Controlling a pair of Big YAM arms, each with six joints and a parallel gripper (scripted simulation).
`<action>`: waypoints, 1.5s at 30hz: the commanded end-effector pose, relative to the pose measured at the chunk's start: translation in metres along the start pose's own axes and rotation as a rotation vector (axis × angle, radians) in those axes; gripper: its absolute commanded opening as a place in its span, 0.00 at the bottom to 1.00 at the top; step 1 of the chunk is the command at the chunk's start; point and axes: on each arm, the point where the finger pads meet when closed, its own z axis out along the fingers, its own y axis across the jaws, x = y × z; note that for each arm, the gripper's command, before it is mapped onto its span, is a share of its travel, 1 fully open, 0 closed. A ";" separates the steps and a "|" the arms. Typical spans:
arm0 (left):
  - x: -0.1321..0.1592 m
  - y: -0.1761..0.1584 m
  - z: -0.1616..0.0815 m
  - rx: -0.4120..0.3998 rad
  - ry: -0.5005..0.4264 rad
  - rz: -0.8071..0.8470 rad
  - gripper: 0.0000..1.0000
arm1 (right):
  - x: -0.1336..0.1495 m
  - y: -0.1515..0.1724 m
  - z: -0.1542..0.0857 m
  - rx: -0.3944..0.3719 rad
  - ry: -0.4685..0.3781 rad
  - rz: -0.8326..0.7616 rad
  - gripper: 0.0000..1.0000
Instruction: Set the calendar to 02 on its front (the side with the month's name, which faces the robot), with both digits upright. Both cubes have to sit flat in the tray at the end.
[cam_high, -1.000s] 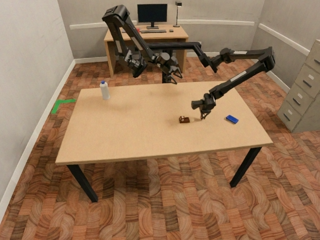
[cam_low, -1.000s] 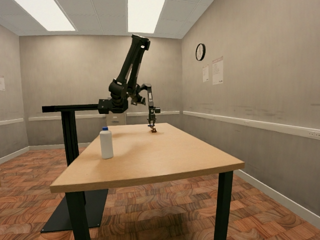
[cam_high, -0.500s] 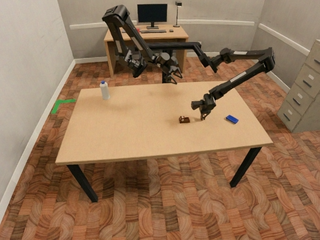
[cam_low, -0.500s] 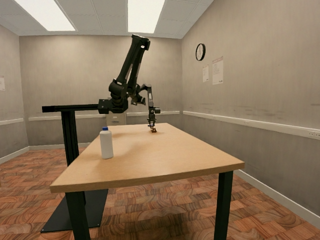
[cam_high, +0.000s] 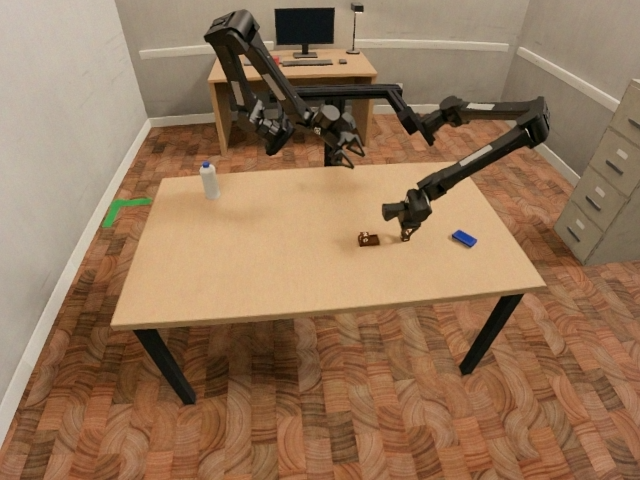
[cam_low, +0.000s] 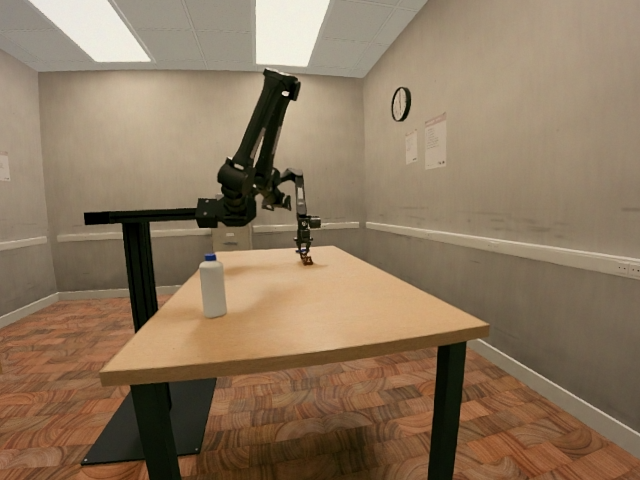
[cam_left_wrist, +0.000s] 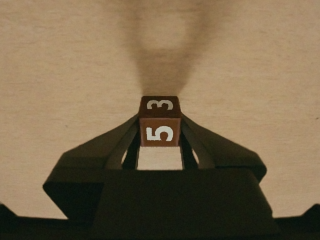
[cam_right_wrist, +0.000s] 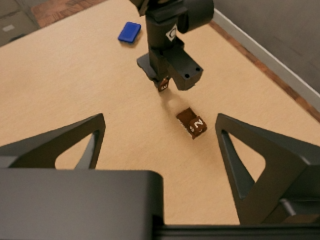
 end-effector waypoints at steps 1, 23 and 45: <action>0.001 -0.002 0.009 0.009 0.002 0.002 0.26 | -0.013 -0.001 0.004 0.007 -0.033 -0.005 1.00; 0.004 0.008 -0.015 -0.019 0.002 0.015 0.55 | -0.013 -0.001 0.004 0.007 -0.033 -0.005 1.00; -0.003 -0.002 -0.059 -0.010 -0.001 0.002 1.00 | -0.013 -0.001 0.004 0.007 -0.033 -0.005 1.00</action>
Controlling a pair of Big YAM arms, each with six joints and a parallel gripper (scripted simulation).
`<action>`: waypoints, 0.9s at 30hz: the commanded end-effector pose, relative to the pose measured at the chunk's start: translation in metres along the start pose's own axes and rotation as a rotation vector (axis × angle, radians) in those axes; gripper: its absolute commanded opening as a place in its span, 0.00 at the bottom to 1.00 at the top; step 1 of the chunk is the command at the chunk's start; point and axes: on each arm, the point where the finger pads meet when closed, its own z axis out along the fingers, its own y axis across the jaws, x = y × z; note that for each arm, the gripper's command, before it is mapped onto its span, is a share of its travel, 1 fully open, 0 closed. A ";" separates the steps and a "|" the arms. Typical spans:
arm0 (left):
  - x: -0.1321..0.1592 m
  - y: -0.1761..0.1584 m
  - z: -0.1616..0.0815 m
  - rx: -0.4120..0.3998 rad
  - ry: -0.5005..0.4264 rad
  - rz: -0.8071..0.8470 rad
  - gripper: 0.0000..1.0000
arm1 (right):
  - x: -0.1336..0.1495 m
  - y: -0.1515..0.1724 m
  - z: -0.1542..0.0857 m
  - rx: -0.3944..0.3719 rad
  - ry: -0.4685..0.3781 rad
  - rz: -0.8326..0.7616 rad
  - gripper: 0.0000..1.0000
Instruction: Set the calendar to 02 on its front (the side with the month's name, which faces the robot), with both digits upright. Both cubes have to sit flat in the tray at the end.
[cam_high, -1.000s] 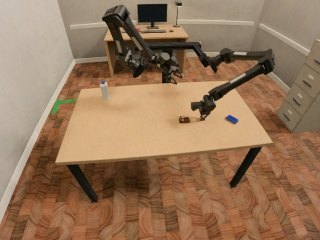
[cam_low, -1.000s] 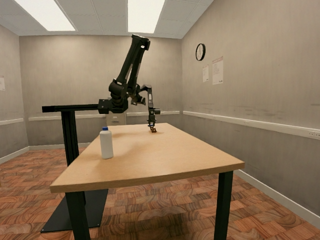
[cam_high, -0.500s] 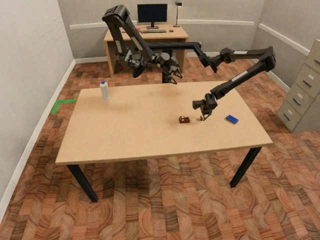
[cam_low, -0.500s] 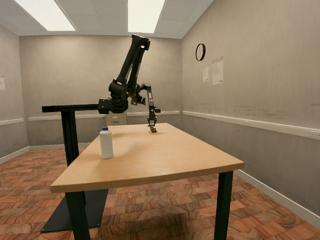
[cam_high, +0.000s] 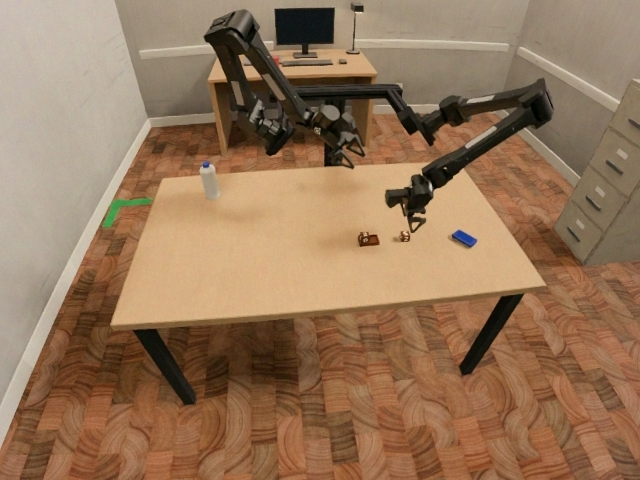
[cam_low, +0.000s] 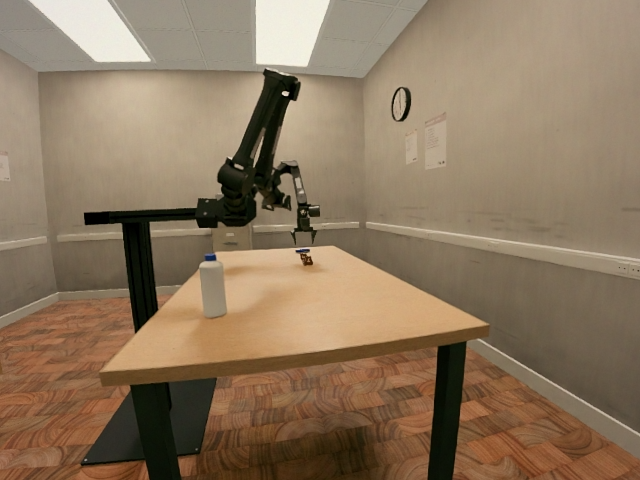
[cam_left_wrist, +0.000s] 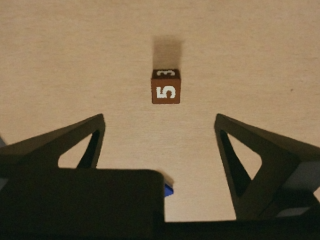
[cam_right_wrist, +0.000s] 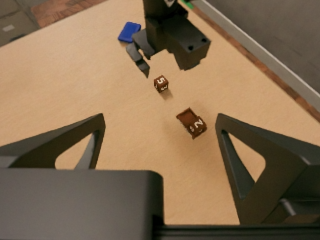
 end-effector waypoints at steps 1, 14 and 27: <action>-0.004 -0.008 0.007 0.029 0.008 -0.023 1.00 | -0.013 -0.001 0.004 0.007 -0.033 -0.005 1.00; -0.037 -0.035 -0.001 -0.029 0.109 0.430 1.00 | -0.013 -0.001 0.004 0.007 -0.033 -0.005 1.00; -0.065 -0.067 -0.004 -0.081 0.242 0.809 1.00 | -0.013 -0.001 0.004 0.007 -0.033 -0.005 1.00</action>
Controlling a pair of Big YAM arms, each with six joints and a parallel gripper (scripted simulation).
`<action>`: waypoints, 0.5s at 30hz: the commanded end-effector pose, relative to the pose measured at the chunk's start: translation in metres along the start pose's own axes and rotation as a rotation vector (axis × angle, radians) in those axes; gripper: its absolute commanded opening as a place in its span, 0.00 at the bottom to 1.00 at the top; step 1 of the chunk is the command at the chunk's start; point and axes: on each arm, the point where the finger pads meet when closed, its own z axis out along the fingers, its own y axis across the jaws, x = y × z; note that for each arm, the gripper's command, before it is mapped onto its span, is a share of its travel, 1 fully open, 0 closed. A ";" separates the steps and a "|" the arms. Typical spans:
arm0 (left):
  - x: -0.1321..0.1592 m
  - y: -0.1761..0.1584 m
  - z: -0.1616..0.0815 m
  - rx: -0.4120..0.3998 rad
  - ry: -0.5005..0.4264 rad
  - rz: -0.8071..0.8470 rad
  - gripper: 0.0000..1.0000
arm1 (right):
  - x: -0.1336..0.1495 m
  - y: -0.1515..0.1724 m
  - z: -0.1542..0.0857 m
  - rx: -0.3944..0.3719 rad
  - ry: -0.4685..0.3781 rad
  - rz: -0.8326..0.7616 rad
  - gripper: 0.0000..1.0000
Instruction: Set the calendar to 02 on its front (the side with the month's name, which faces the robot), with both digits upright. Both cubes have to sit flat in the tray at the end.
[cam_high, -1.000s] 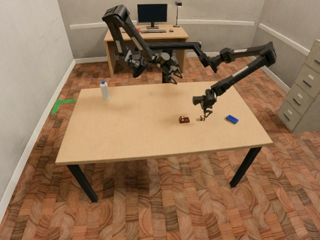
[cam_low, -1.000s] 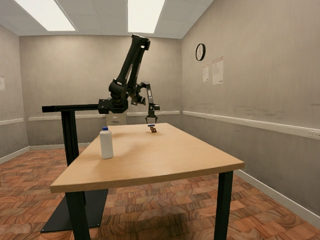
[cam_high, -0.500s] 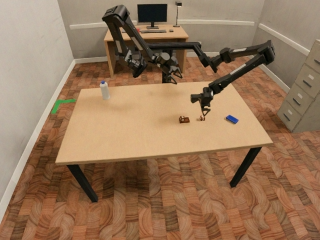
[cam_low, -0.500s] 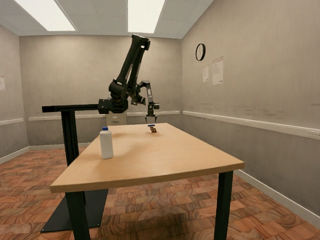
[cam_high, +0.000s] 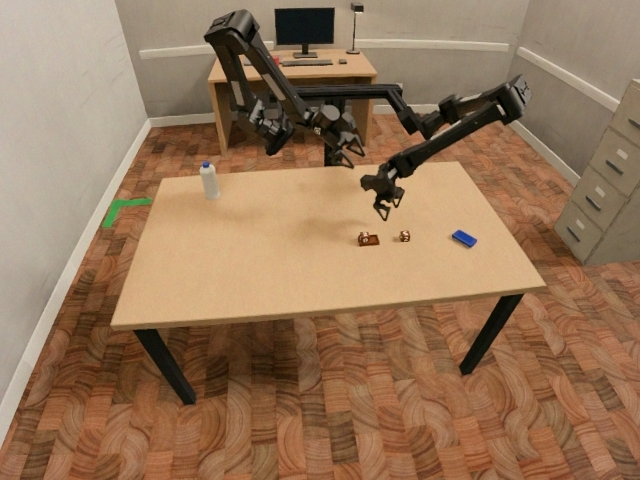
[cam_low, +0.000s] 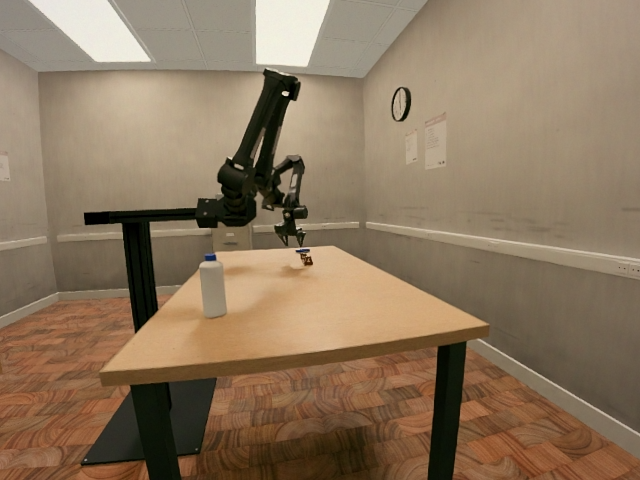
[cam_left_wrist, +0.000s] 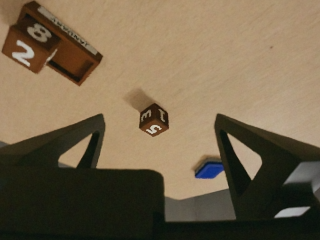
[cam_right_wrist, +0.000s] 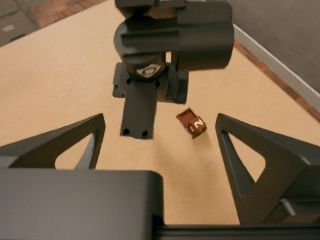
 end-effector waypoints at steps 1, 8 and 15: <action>-0.007 0.003 -0.005 -0.034 0.027 0.072 1.00 | -0.013 -0.001 0.004 0.007 -0.033 -0.005 1.00; 0.000 0.007 -0.004 -0.031 0.018 0.030 1.00 | -0.013 -0.001 0.004 0.007 -0.033 -0.005 1.00; 0.001 0.007 -0.004 -0.031 0.018 0.016 1.00 | -0.013 -0.001 0.004 0.007 -0.033 -0.005 1.00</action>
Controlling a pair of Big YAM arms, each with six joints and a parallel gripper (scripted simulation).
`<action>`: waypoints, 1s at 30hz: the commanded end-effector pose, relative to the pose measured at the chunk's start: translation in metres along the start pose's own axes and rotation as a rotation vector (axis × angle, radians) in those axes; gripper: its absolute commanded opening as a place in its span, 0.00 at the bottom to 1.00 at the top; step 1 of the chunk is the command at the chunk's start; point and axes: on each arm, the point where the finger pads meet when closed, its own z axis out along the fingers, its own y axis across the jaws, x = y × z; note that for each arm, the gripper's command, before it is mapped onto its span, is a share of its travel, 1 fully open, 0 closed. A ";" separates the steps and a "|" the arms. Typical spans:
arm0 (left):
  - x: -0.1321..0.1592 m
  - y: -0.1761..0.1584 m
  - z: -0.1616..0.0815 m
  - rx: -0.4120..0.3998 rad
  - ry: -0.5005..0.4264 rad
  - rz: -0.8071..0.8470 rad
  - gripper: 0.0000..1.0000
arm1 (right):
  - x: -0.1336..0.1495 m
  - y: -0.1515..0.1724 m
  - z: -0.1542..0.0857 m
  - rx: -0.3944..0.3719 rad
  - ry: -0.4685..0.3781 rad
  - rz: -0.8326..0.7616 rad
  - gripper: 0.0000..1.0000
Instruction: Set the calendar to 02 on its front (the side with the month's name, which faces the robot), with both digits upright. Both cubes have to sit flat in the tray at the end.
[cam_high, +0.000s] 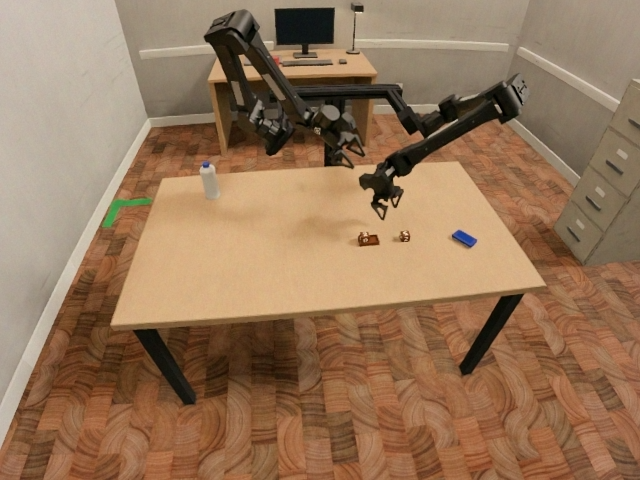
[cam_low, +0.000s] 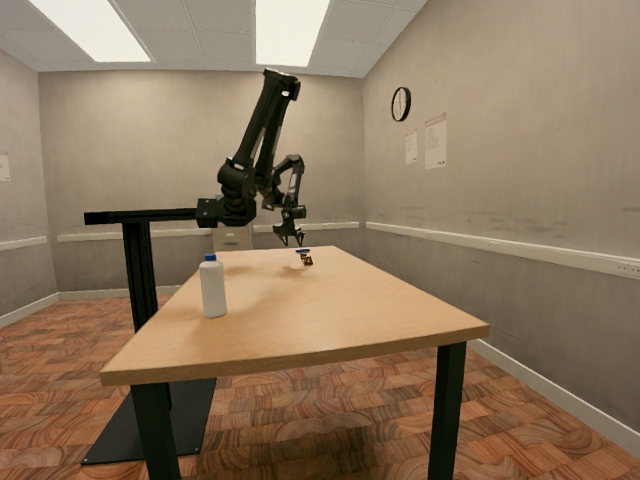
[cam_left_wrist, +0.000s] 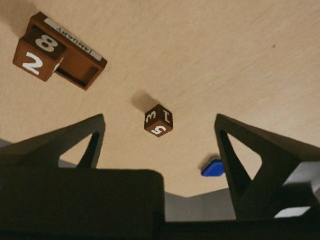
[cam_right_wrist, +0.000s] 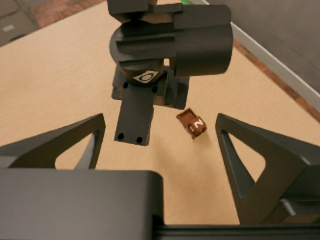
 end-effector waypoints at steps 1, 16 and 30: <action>0.013 0.004 0.001 0.001 -0.005 -0.073 1.00 | -0.013 -0.001 0.004 0.007 -0.033 -0.005 1.00; 0.032 0.011 0.009 0.057 -0.091 -0.707 1.00 | -0.013 -0.001 0.004 0.007 -0.033 -0.005 1.00; 0.043 0.010 0.021 0.151 -0.144 -1.216 1.00 | -0.013 -0.001 0.004 0.007 -0.033 -0.005 1.00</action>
